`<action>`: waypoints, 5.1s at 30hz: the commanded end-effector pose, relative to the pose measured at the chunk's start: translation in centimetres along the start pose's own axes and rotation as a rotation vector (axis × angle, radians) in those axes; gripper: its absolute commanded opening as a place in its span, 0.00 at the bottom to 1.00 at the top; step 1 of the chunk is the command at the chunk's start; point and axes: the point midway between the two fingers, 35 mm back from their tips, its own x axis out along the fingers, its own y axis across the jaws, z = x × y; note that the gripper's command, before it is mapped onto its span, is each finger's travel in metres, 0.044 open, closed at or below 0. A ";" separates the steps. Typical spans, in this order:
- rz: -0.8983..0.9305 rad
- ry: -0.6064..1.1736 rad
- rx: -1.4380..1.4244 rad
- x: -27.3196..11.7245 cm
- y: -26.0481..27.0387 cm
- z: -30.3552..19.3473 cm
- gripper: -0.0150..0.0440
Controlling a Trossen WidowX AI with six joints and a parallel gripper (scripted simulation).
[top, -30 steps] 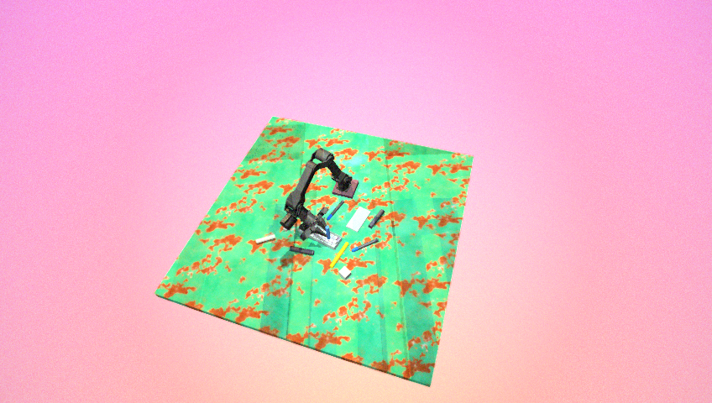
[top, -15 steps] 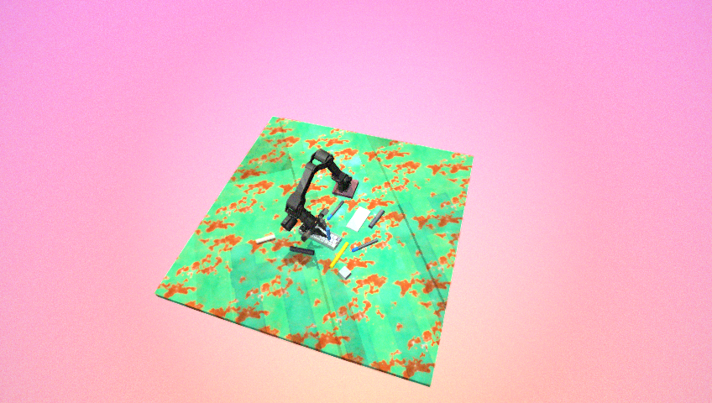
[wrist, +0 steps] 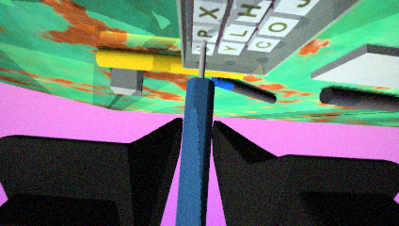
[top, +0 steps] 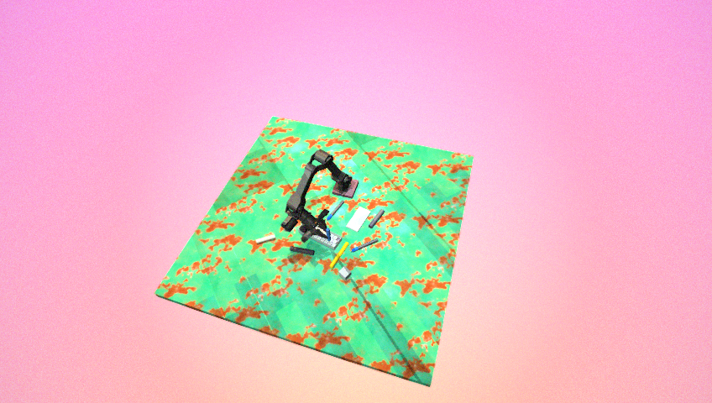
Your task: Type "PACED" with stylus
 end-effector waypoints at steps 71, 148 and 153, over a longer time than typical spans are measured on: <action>-0.008 0.000 0.010 -8.0 -0.1 2.7 0.25; -0.008 0.000 0.010 -8.1 0.0 2.7 0.39; -0.008 0.000 0.010 -8.7 0.0 1.7 0.39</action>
